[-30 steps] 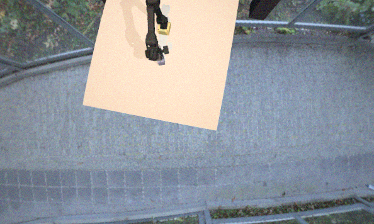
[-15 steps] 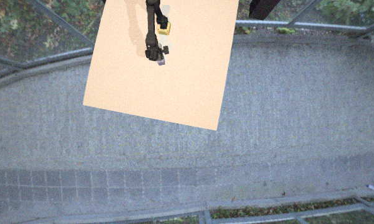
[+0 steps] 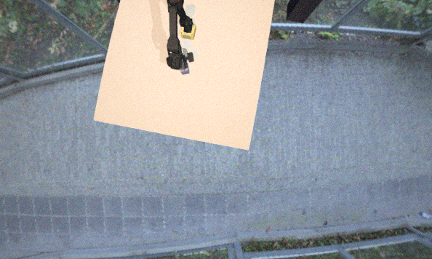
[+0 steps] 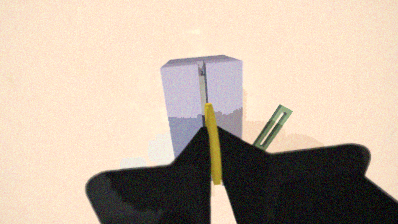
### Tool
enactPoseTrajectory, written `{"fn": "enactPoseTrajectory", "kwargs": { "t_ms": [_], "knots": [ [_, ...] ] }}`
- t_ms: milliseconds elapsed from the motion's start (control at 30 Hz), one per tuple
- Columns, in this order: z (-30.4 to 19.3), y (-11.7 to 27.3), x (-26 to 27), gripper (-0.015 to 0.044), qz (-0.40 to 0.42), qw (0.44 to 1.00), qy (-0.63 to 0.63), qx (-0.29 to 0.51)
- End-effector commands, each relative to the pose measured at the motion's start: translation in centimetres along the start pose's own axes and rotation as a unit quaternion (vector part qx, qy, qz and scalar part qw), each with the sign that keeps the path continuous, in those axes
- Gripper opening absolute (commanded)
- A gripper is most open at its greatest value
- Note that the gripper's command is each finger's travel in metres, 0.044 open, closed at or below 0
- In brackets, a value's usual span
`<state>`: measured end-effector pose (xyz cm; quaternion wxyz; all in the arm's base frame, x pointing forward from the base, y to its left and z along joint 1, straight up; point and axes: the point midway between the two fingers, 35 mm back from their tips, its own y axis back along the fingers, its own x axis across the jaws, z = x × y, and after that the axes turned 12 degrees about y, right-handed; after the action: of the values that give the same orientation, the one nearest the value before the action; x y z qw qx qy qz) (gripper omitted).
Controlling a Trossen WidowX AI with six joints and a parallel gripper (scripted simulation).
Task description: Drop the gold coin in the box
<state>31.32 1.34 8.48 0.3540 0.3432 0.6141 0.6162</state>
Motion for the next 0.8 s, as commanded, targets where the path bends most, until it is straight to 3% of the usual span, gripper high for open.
{"fn": "enactPoseTrajectory", "kwargs": {
  "t_ms": [0,567,767],
  "knots": [
    [-0.09,-0.32,0.06,0.0,0.001,1.0,0.002,0.001],
    [-0.03,-1.23,0.05,0.0,0.001,1.0,0.0,0.001],
    [0.03,-0.98,0.01,0.0157,0.0,1.0,0.0,0.0]
  ]
}}
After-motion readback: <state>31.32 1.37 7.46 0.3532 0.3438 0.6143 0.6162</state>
